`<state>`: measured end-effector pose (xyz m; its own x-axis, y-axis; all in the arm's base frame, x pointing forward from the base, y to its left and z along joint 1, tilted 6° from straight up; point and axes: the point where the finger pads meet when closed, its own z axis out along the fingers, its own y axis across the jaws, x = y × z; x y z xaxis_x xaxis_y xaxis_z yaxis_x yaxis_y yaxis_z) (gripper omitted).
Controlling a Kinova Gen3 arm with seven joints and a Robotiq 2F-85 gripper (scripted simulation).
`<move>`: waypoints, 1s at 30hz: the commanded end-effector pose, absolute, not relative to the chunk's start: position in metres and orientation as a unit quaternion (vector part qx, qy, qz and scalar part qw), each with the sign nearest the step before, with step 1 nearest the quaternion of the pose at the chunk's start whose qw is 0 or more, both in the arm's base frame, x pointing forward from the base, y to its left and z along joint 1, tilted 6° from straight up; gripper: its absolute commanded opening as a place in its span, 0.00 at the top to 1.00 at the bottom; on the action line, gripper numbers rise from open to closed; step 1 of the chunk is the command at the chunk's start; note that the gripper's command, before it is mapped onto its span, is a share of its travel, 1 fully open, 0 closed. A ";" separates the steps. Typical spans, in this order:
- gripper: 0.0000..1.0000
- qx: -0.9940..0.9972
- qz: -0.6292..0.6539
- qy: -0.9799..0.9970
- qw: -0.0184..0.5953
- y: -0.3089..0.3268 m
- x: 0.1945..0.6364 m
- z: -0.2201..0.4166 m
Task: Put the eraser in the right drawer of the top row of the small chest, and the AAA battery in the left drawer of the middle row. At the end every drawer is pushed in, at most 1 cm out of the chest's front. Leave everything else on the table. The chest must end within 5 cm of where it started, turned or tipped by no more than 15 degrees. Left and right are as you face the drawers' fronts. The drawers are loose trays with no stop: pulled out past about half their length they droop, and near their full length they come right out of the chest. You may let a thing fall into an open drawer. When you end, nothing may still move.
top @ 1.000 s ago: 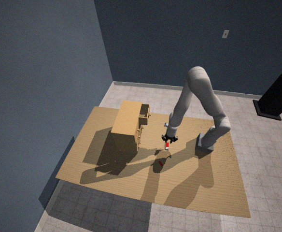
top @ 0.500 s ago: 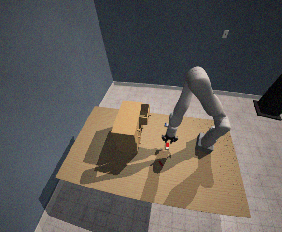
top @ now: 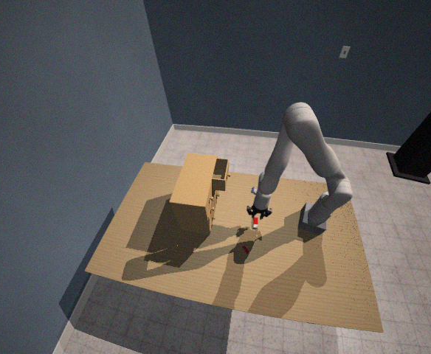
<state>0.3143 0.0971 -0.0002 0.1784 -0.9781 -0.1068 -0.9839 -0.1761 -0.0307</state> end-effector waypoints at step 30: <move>0.62 -0.766 0.032 0.640 0.045 0.102 0.314 -0.048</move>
<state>0.3144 0.1024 -0.0475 0.1784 -0.9781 -0.1069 -0.9839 -0.1762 -0.0295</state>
